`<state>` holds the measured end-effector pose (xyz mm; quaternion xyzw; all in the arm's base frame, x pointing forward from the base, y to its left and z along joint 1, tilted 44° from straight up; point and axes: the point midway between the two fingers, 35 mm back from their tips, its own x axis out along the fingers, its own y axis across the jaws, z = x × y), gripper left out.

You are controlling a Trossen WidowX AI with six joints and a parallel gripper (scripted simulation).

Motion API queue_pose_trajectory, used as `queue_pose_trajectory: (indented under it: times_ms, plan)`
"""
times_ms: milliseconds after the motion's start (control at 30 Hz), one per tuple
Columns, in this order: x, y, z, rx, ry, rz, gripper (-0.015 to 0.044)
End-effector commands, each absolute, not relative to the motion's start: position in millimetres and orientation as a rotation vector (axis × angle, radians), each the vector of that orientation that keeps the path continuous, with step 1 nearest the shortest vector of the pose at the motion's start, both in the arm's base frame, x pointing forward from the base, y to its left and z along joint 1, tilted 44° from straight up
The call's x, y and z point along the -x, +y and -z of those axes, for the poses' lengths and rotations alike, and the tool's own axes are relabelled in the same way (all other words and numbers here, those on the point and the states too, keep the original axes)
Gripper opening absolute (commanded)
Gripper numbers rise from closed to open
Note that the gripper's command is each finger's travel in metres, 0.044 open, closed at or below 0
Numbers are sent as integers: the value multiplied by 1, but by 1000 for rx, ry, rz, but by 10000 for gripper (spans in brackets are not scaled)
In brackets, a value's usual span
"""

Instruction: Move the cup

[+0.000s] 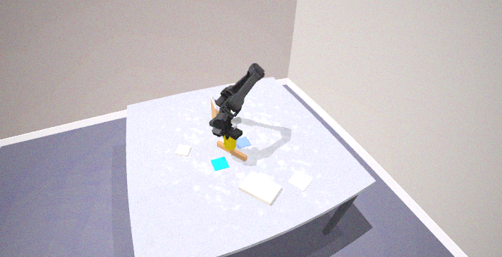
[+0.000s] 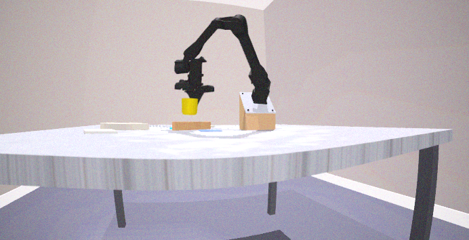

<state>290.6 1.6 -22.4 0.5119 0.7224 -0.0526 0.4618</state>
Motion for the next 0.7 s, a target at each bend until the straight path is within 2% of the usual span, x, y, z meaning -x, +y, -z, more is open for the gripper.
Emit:
queue_pose_trajectory:
  times_ms: [0,667]
  plan:
    - [-294,-2,27,-1256,1780,131,0]
    - [-318,-22,46,-1255,1778,131,0]
